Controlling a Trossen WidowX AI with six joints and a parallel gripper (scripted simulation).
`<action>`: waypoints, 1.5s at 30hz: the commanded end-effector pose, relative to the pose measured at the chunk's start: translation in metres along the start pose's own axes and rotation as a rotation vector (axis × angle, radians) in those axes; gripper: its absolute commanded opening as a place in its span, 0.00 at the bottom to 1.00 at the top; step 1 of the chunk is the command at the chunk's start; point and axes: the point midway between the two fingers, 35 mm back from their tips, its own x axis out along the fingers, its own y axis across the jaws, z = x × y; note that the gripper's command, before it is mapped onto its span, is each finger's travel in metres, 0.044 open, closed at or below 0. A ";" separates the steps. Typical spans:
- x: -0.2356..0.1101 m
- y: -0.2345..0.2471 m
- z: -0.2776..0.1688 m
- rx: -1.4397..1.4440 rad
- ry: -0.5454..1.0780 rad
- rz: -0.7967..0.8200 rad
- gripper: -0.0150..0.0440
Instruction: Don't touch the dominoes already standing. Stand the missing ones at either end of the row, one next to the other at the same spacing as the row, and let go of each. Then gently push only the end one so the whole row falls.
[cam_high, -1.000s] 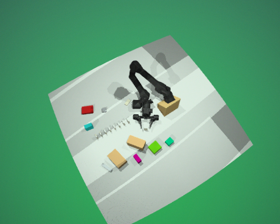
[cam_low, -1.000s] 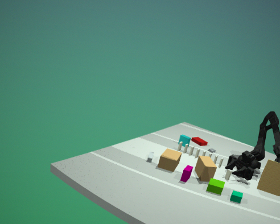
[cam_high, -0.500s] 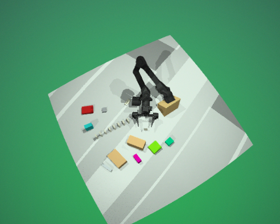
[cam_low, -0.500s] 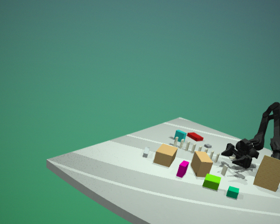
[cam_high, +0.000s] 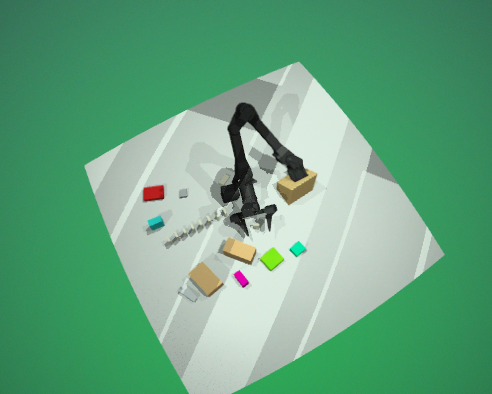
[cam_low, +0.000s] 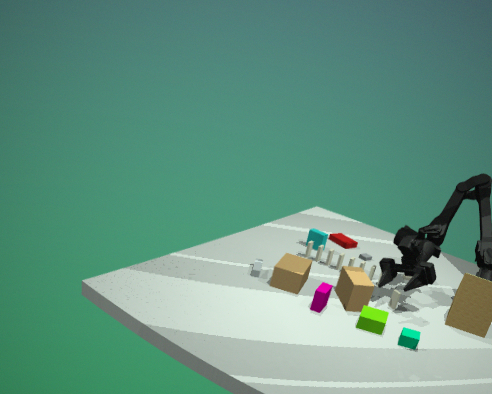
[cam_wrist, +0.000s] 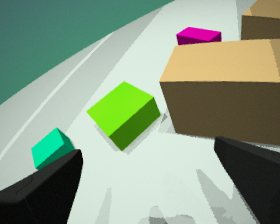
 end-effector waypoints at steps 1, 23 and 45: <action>0.006 0.001 0.001 0.073 0.201 0.015 1.00; -0.039 0.016 0.039 -0.027 1.027 -0.377 1.00; -0.006 -0.008 -0.023 -0.027 1.030 -0.380 1.00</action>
